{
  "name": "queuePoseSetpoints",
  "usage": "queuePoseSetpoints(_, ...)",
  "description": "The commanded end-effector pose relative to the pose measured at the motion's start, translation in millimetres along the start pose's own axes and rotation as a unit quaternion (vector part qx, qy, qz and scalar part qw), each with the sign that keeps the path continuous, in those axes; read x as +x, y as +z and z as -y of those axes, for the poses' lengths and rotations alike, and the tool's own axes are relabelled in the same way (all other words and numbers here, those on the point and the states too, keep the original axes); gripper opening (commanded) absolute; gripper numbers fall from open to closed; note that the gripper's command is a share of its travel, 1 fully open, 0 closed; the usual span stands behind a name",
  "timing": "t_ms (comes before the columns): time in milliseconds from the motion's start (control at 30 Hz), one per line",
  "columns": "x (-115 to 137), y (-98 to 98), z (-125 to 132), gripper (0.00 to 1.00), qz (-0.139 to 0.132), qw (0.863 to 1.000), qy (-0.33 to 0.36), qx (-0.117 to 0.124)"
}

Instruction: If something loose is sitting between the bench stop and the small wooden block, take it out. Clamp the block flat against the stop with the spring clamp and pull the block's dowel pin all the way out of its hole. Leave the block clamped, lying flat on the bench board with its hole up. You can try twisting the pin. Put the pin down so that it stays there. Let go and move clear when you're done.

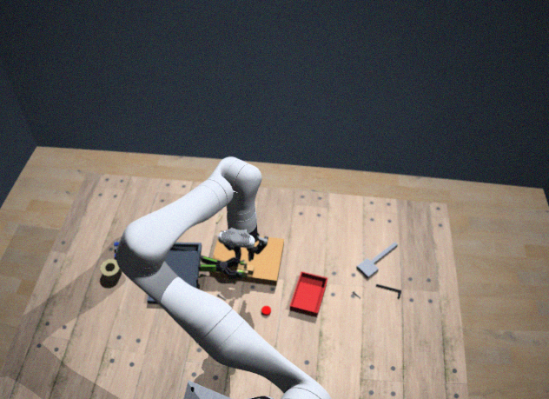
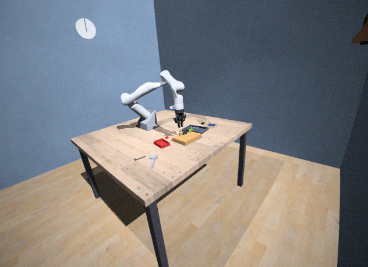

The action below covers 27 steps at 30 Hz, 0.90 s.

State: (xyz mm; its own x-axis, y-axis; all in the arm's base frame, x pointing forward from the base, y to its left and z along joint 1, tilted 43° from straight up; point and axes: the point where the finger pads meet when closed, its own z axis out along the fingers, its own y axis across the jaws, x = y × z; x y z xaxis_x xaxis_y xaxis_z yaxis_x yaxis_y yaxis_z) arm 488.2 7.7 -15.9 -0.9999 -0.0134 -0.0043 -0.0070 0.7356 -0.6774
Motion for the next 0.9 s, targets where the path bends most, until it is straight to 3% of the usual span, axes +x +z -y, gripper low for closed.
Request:
queuePoseSetpoints(0, -0.4, 1.4, -0.2, 0.34, 0.001, 1.000, 0.000, 0.000)
queuePoseSetpoints(867, -0.4, 8.7, 0.0, 0.34, 0.001, 1.000, 0.000, 0.000)
